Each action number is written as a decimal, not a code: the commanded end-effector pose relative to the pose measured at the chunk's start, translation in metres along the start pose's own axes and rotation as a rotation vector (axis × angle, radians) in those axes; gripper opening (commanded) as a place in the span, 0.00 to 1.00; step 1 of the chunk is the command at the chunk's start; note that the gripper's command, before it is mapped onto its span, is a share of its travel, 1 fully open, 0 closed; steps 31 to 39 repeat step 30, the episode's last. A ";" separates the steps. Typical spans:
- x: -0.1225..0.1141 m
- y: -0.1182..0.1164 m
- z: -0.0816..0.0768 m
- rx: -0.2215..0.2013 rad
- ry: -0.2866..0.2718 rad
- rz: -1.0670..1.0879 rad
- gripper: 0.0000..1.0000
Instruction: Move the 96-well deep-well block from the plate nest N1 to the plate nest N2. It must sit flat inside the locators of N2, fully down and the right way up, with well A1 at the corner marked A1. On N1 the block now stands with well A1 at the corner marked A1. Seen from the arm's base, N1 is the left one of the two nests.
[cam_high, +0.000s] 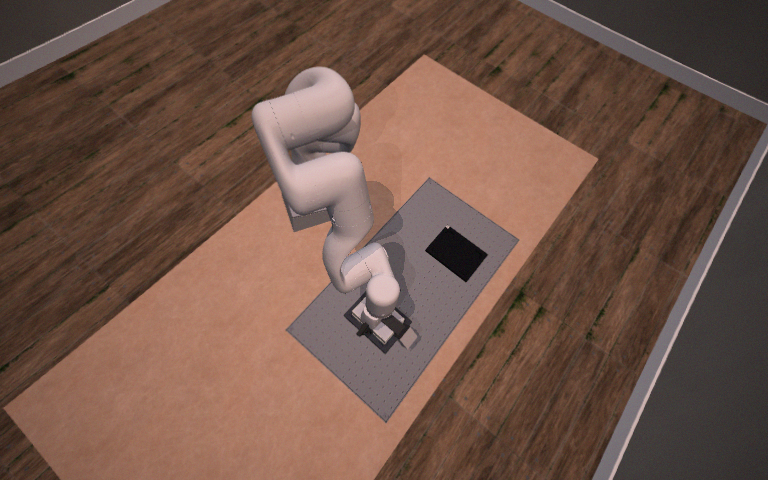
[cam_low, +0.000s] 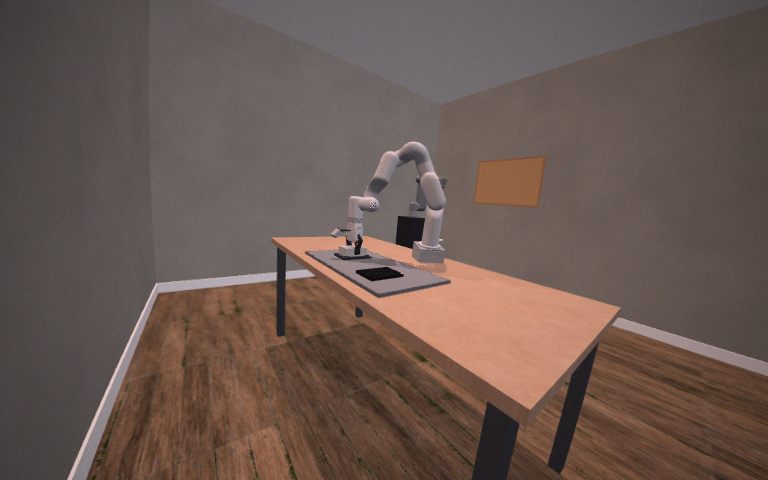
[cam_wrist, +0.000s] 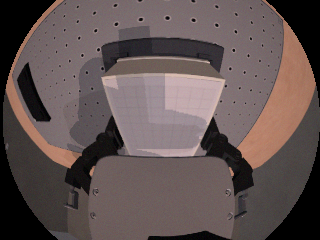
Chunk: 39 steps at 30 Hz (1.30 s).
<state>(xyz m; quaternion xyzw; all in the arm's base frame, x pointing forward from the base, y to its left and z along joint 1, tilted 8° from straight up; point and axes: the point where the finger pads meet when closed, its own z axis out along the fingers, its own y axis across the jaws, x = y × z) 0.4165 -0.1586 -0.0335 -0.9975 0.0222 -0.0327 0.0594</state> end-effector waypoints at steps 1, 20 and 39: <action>0.001 0.001 -0.001 -0.002 0.003 0.000 1.00; 0.001 0.001 -0.001 -0.002 0.003 0.000 1.00; 0.001 0.001 -0.014 -0.002 0.003 0.000 1.00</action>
